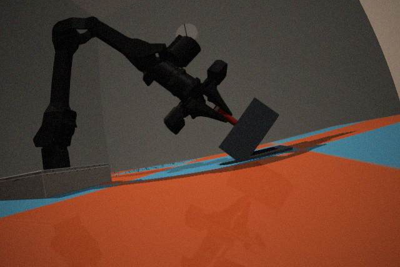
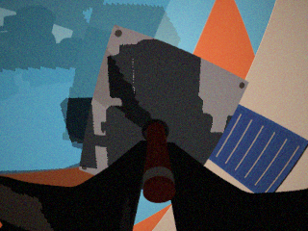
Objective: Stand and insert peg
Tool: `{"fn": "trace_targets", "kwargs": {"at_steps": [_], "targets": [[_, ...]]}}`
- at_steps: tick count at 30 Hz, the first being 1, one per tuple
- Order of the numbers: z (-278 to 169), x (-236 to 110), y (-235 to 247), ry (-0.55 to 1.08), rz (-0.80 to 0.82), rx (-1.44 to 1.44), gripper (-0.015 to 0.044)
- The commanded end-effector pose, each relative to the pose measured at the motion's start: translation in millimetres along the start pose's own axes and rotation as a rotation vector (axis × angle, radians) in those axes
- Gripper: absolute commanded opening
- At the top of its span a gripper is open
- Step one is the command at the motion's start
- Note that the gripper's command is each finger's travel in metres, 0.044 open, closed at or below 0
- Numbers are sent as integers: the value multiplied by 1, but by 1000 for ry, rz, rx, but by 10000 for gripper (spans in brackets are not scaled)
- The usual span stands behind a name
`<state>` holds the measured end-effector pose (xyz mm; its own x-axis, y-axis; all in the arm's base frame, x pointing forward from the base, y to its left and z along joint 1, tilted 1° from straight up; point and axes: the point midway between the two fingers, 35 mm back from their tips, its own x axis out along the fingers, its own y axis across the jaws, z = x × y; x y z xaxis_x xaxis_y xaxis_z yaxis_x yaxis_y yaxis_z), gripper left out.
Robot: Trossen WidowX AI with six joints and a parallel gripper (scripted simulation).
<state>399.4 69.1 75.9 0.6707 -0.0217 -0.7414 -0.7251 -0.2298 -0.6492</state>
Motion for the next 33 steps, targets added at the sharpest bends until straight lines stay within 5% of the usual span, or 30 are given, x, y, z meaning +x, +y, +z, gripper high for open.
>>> {"fn": "trace_targets", "kwargs": {"at_steps": [1,19,33], "targets": [[1,3,0,-4,-1,-3,0],[0,5,0,0,1,0,0],[0,5,0,0,1,0,368]]}}
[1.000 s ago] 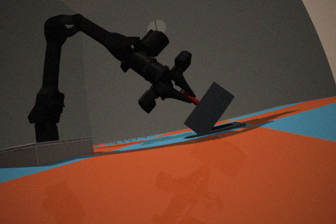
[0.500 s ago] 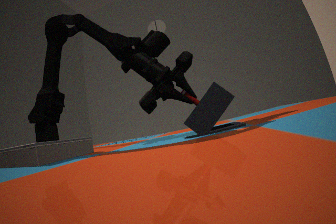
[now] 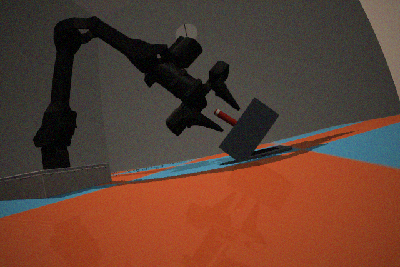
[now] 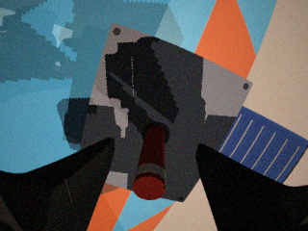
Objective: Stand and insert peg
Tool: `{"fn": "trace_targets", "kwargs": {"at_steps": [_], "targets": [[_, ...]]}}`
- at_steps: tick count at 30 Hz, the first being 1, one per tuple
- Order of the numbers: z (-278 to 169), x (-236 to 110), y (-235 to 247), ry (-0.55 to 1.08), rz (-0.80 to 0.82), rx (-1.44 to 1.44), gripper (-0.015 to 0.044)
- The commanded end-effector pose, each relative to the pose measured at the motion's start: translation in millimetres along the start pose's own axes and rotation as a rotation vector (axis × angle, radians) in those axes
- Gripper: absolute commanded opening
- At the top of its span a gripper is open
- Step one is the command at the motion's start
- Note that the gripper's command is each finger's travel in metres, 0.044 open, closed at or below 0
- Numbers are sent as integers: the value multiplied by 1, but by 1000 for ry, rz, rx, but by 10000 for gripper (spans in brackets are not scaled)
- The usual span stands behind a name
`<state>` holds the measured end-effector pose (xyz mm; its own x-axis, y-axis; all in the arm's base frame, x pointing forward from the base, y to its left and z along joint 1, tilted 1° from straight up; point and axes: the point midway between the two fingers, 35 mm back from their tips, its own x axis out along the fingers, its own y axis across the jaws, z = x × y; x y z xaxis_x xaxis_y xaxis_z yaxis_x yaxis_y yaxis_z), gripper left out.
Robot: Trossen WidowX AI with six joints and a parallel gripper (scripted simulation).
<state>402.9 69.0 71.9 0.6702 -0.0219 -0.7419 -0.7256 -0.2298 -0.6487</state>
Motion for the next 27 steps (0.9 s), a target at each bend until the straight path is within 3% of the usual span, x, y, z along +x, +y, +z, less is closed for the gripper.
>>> {"fn": "trace_targets", "kwargs": {"at_steps": [1,3,27], "targets": [[0,-1,0,0,0,0,394],[0,-3,0,0,0,0,440],[1,-36,-4,-3,1,-2,440]]}}
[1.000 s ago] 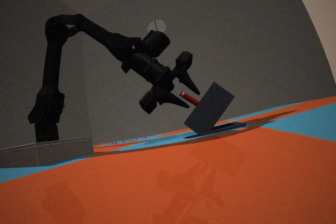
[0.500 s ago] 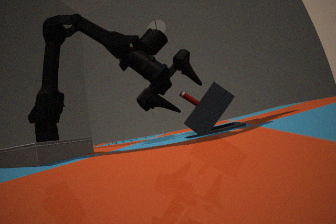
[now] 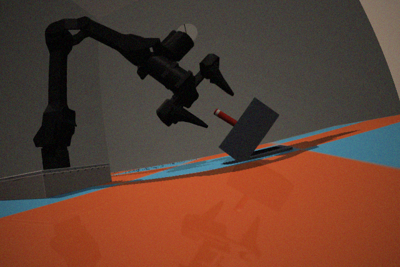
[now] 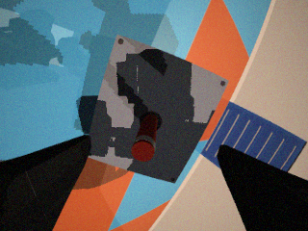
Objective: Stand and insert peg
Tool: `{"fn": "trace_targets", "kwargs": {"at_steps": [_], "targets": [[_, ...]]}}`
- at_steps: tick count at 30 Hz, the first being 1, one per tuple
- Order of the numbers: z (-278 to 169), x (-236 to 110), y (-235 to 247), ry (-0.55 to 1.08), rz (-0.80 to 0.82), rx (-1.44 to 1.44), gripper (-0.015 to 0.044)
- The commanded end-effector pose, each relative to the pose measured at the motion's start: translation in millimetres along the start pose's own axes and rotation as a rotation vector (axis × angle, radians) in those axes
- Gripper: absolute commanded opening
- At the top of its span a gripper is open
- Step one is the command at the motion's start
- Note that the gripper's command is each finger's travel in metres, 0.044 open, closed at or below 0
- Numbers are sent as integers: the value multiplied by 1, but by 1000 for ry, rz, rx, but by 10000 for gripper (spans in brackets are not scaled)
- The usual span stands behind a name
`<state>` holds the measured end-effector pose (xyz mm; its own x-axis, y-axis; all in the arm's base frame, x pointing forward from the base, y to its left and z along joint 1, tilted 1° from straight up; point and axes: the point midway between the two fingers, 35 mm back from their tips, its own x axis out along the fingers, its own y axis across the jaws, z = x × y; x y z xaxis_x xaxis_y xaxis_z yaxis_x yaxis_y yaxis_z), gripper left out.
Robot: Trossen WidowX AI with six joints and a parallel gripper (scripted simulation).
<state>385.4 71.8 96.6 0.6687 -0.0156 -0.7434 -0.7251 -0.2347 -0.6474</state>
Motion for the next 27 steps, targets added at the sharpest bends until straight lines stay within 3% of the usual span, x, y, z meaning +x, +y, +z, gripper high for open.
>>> {"fn": "trace_targets", "kwargs": {"at_steps": [1,27], "targets": [[0,-7,0,3,0,3,440],[0,-43,-2,0,1,1,440]]}}
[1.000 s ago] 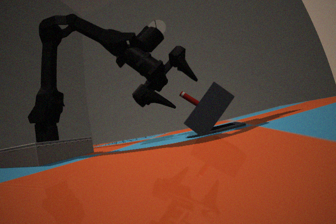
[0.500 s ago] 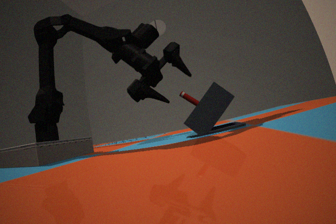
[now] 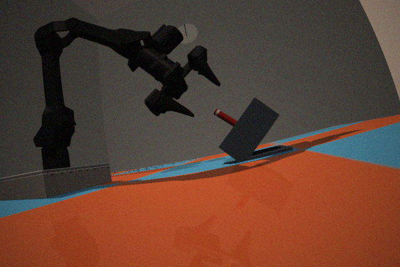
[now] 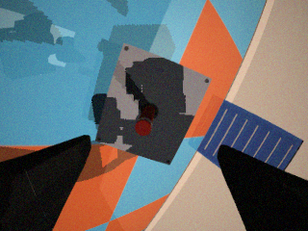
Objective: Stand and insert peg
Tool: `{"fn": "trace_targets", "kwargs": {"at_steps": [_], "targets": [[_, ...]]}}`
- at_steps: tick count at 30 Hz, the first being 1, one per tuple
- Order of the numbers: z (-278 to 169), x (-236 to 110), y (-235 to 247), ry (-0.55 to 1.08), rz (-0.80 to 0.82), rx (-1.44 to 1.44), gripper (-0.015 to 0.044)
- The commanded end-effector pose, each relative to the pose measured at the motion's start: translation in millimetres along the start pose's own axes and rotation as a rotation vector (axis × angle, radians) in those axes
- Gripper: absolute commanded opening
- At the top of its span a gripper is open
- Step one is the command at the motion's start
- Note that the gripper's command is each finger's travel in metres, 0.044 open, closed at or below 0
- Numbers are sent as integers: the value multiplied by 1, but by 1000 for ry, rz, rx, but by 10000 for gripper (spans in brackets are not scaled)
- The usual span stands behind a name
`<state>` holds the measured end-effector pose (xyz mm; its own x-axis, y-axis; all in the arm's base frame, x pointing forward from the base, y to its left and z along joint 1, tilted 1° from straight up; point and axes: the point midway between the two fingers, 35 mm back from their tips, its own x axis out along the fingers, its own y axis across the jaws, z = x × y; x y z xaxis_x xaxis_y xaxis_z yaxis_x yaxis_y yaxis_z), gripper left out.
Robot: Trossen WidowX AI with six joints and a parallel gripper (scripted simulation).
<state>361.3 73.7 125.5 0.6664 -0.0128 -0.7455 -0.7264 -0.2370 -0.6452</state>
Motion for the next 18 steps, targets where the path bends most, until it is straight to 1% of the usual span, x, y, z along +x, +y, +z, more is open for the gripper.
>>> {"fn": "trace_targets", "kwargs": {"at_steps": [1,18], "targets": [[0,-7,0,3,-1,3,440],[0,-29,0,1,-1,2,440]]}}
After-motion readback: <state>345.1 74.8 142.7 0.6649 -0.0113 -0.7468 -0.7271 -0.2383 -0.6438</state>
